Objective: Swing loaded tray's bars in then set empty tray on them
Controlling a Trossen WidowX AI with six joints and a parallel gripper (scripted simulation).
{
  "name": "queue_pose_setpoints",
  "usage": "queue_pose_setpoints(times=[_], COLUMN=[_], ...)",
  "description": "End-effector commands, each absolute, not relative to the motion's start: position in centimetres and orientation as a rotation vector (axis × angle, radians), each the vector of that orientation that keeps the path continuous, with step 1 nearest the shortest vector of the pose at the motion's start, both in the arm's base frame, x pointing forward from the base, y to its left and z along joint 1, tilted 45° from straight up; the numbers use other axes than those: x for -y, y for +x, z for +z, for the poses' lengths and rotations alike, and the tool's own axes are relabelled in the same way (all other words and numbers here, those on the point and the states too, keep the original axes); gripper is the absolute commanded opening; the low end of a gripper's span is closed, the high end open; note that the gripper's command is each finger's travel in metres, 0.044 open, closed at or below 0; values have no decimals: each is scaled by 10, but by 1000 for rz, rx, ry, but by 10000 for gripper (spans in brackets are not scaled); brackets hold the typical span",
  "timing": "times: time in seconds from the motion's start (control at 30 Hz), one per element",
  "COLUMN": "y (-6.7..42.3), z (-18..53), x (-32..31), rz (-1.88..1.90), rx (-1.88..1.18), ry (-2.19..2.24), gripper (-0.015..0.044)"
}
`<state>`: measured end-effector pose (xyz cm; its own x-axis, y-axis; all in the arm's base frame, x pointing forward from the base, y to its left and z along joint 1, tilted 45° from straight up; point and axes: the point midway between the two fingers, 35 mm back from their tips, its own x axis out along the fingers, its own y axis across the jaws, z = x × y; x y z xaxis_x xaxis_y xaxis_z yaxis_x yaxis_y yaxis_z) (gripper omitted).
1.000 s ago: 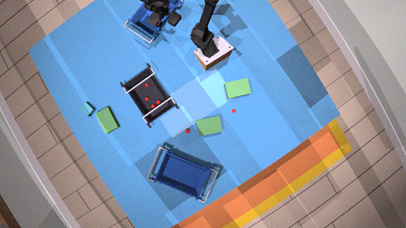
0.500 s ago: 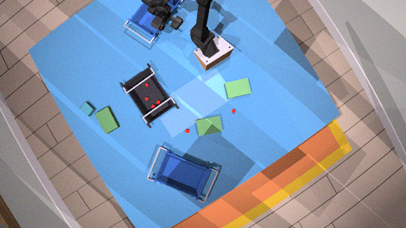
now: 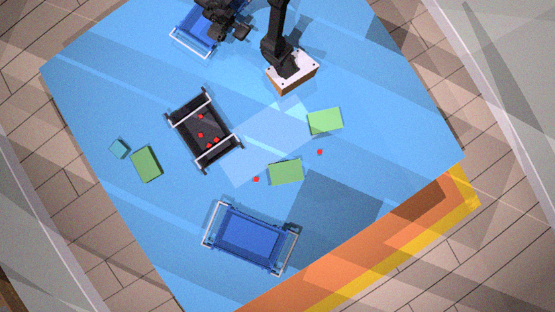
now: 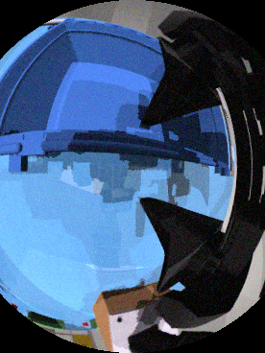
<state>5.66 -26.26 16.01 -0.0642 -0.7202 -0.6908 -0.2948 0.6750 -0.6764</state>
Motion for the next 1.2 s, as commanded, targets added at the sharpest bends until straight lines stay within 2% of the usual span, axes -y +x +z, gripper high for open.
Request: queue_pose_setpoints(times=[0.0, 0.2, 1.17], y=[57, 57, 57], z=[159, 159, 159], x=[262, 262, 262], rz=[-419, -419, -419], rx=[-1648, -1648, -1648], ry=[-842, -842, -842], gripper=[308, 220, 27])
